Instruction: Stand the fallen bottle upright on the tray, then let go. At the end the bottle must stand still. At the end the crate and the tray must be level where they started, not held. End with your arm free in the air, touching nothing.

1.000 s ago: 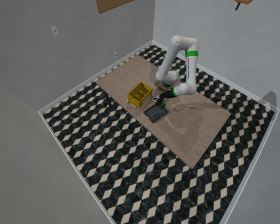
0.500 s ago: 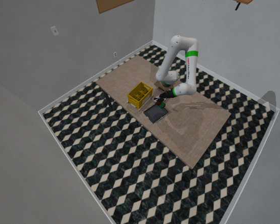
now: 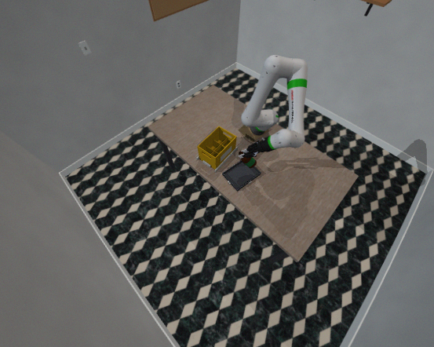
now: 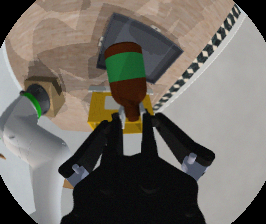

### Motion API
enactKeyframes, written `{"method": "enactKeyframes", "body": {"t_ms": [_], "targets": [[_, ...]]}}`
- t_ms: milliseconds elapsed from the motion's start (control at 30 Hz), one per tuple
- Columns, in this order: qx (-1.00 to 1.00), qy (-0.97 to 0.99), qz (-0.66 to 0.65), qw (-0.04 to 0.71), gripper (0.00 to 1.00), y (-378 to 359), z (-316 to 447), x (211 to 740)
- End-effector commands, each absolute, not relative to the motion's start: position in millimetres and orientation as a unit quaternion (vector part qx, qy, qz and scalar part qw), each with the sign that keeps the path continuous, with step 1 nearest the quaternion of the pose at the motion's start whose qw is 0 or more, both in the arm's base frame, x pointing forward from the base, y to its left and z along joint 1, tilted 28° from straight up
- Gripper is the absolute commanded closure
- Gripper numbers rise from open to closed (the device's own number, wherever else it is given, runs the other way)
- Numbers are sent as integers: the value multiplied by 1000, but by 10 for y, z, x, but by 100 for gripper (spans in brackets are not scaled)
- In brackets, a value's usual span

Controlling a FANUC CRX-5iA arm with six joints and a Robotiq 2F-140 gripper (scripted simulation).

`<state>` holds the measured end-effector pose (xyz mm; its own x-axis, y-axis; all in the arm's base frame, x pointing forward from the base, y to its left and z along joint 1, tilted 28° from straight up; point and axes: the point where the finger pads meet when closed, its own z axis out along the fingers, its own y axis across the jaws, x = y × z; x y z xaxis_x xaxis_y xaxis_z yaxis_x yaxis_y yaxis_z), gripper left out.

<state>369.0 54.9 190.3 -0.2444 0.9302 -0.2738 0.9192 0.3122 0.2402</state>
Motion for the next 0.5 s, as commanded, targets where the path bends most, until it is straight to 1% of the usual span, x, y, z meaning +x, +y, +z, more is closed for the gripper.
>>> {"method": "enactKeyframes", "body": {"t_ms": [0, 467], "targets": [[586, 788, 14, 186, 100, 549, 1903, 3690], [587, 780, -14, 217, 100, 557, 1889, 3681]]}}
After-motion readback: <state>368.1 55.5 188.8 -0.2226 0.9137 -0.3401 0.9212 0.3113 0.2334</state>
